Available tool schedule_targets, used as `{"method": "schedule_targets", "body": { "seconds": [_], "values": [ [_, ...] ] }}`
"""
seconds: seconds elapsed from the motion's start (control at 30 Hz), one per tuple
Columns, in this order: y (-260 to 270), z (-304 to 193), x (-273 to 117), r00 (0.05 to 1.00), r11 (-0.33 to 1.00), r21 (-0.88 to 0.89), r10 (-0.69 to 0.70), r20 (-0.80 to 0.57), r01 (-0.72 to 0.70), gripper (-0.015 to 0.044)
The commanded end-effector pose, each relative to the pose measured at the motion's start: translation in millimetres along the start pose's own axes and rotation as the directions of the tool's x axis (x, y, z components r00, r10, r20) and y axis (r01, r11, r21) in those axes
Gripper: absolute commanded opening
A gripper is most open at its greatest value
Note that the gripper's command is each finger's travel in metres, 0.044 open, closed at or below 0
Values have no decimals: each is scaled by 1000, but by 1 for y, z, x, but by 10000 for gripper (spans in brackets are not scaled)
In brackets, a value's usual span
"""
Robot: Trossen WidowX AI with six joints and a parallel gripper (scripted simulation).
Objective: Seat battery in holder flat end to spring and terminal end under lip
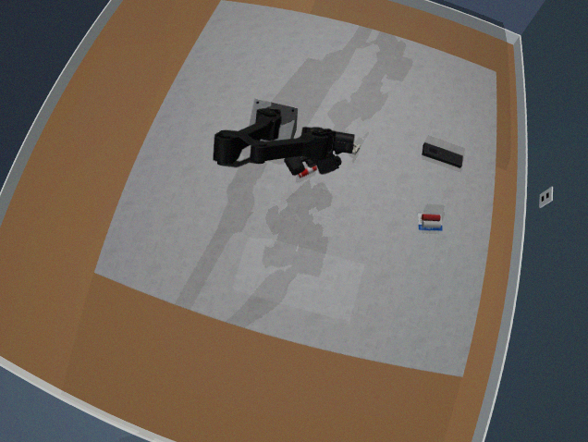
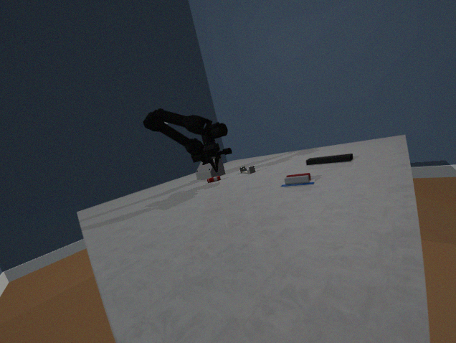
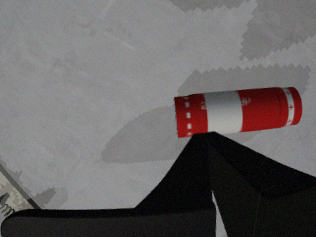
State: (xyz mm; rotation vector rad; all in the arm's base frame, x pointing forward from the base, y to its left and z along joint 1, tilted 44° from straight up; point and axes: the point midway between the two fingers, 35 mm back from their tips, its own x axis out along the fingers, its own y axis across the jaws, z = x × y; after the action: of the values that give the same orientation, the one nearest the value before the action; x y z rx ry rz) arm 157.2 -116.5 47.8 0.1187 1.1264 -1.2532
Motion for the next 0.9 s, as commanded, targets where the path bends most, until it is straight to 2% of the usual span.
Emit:
{"method": "schedule_targets", "body": {
  "seconds": [0.0,0.47,0.8,0.87],
  "values": [
    [0,0,-1,1000,1000,0,0,0,0,0],
    [-1,-1,-79,1000,1000,-4,-2,0,2,0],
    [-1,0,-78,1000,1000,-6,0,5,0,0],
    [-1,0,-76,1000,998,-56,0,3,0,53]
  ]
}}
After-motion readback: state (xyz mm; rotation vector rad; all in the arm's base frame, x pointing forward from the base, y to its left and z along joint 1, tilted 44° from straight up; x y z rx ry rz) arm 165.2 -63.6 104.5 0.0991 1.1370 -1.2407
